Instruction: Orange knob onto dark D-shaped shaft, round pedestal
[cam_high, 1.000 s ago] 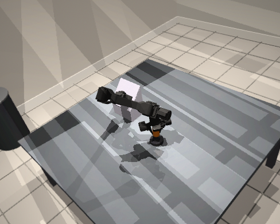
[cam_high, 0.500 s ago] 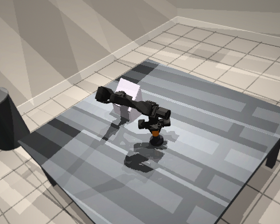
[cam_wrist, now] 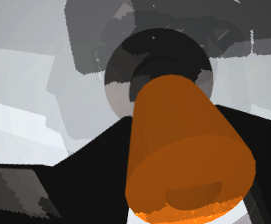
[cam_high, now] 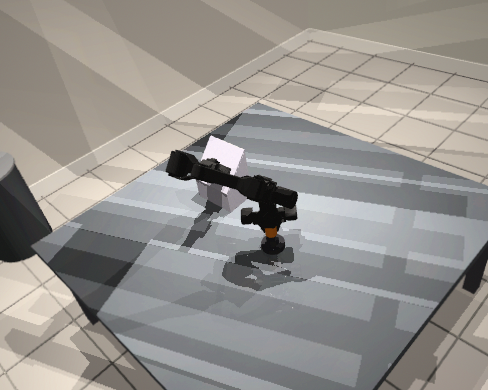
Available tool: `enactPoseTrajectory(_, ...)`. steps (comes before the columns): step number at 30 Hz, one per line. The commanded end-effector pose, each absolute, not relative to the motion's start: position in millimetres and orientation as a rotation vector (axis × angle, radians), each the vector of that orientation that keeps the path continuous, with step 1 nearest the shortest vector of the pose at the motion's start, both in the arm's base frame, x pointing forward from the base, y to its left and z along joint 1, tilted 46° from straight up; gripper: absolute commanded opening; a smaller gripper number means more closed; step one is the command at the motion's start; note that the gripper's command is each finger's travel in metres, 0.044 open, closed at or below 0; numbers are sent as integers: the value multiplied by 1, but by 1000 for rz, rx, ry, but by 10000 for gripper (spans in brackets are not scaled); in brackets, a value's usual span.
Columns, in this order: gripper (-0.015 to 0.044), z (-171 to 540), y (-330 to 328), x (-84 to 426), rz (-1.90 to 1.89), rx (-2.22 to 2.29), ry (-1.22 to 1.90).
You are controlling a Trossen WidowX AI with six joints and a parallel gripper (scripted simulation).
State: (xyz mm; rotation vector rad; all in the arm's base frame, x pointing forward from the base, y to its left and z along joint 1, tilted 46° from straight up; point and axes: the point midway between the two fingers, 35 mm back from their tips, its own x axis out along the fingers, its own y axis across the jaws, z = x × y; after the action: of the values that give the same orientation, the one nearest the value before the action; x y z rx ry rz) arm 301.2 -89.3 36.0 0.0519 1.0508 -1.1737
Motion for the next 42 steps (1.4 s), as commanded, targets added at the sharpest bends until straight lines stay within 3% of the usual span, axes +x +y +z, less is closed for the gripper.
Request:
enactPoseTrajectory(1,0,39,-87,303,-1175,57,1047)
enactPoseTrajectory(9,0,40,-89,307,-1281,221,920)
enactPoseTrajectory(42,0,37,-91,305,-1281,221,920)
